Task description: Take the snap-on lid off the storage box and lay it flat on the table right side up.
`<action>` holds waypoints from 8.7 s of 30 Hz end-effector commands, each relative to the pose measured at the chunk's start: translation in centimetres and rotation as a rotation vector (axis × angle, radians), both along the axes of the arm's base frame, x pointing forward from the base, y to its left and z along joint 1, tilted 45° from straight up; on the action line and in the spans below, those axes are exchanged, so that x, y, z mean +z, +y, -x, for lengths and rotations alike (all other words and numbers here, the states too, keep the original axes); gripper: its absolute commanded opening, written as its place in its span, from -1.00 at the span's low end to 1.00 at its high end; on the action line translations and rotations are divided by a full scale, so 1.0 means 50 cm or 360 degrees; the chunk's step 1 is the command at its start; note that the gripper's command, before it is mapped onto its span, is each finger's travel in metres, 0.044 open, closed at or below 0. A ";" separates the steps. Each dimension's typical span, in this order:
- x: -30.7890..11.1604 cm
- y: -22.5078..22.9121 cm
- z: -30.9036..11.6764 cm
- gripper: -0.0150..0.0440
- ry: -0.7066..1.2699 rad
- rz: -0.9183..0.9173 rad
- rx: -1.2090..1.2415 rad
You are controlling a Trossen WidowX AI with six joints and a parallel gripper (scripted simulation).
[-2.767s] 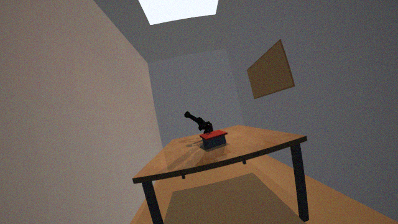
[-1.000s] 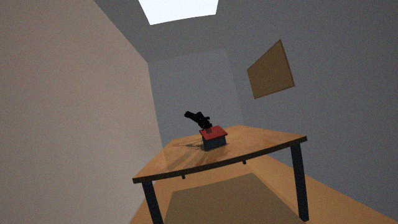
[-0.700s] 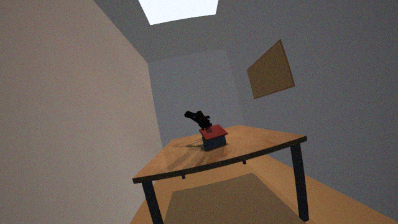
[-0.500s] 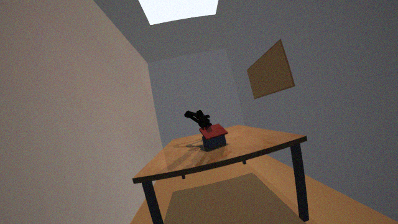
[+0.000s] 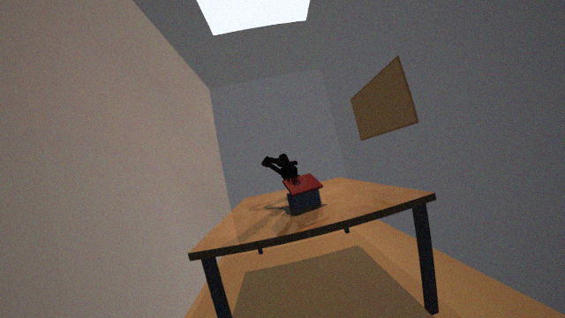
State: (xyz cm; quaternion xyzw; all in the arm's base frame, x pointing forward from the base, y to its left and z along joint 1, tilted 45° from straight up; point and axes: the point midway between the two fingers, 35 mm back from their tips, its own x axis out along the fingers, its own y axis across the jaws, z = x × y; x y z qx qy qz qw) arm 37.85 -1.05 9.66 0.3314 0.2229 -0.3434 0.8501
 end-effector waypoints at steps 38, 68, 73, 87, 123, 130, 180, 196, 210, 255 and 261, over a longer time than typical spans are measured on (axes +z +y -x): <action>0.023 0.075 -0.001 -0.49 -0.0032 -0.0014 0.0011; -0.057 0.162 0.022 -0.49 -0.0032 -0.0019 0.0011; -0.070 0.176 0.025 -0.49 -0.0032 -0.0019 0.0011; -0.108 0.217 0.036 -0.49 -0.0032 -0.0022 0.0011; -0.203 0.323 0.064 -0.49 -0.0033 -0.0029 0.0011; -0.221 0.344 0.069 -0.49 -0.0033 -0.0031 0.0011; -0.338 0.473 0.105 -0.49 -0.0034 -0.0041 0.0011; -0.361 0.441 0.111 -0.49 -0.0034 -0.0040 0.0011; -0.377 0.426 0.114 -0.49 -0.0034 -0.0040 0.0011; -0.429 0.376 0.122 -0.49 -0.0035 -0.0038 0.0011; -0.436 0.369 0.123 -0.49 -0.0035 -0.0038 0.0011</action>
